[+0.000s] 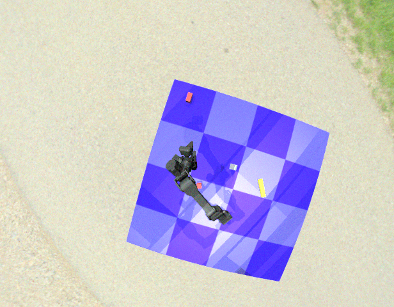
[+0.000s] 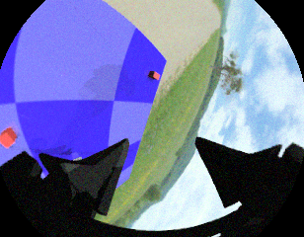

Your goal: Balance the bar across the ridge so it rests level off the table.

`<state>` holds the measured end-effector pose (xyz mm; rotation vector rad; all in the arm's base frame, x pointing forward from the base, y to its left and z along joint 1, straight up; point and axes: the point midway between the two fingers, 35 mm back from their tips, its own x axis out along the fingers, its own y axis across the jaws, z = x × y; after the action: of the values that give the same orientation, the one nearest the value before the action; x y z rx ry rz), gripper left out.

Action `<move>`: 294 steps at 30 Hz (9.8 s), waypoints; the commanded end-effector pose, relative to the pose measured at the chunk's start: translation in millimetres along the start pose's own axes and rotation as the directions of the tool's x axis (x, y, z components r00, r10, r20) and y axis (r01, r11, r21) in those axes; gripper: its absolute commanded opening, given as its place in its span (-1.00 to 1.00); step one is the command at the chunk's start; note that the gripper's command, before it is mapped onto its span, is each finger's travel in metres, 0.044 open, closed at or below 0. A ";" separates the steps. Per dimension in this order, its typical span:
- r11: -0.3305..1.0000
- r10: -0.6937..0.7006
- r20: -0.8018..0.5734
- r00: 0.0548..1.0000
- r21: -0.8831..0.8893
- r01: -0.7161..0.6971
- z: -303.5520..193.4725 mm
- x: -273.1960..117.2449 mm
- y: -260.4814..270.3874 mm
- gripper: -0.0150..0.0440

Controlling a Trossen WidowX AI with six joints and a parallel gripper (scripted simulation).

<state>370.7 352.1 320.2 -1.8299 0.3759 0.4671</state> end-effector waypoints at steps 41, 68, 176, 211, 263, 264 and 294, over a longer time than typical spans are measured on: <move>0.878 0.439 -0.161 0.884 0.284 -0.384 -209.8 124.8 95.4 0.58; 0.616 0.700 -0.091 0.708 0.577 -0.536 -346.0 130.1 201.3 0.58; 0.016 0.820 0.242 0.519 0.896 -0.443 -443.5 77.5 410.6 -0.49; 0.017 0.818 0.244 0.521 0.894 -0.447 -465.6 30.5 335.9 -0.49; 0.368 0.809 0.259 0.527 0.475 -0.799 -330.3 83.3 247.0 -0.49; 0.374 0.809 0.260 0.527 0.463 -0.803 -326.7 83.7 245.6 -0.49; 0.517 0.806 0.271 0.526 0.110 -0.849 -221.1 72.4 218.1 -0.49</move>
<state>361.3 69.8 161.8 -1.2267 1.1793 1.1906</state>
